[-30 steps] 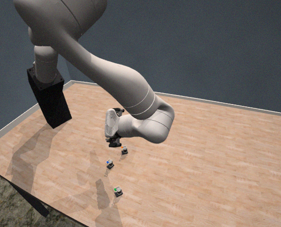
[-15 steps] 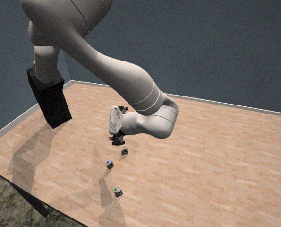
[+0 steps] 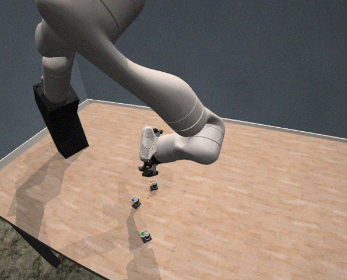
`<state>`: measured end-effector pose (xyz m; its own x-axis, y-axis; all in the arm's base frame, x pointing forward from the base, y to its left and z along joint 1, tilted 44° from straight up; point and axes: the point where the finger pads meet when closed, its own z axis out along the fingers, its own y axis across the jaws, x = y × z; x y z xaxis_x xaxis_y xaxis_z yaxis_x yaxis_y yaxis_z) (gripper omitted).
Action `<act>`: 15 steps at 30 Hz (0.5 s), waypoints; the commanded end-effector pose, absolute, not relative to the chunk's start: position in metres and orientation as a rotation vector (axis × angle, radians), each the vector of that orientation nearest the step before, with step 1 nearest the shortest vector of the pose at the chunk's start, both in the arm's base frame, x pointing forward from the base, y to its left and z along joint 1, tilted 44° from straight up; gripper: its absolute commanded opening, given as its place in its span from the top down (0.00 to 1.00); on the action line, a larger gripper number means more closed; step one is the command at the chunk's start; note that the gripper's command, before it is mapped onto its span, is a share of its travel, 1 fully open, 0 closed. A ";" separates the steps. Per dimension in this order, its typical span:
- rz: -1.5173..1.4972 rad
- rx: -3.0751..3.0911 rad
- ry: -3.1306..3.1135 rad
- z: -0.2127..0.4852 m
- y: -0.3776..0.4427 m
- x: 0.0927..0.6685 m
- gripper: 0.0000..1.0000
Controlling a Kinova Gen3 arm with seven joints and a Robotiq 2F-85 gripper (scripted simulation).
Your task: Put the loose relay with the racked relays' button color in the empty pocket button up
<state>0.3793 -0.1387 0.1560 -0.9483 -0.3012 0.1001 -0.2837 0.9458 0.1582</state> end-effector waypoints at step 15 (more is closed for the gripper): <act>-0.177 0.408 -2.992 0.161 -0.124 0.390 0.00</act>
<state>0.3881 -0.1279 0.1594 -0.9591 -0.2643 0.1016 -0.2499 0.9588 0.1354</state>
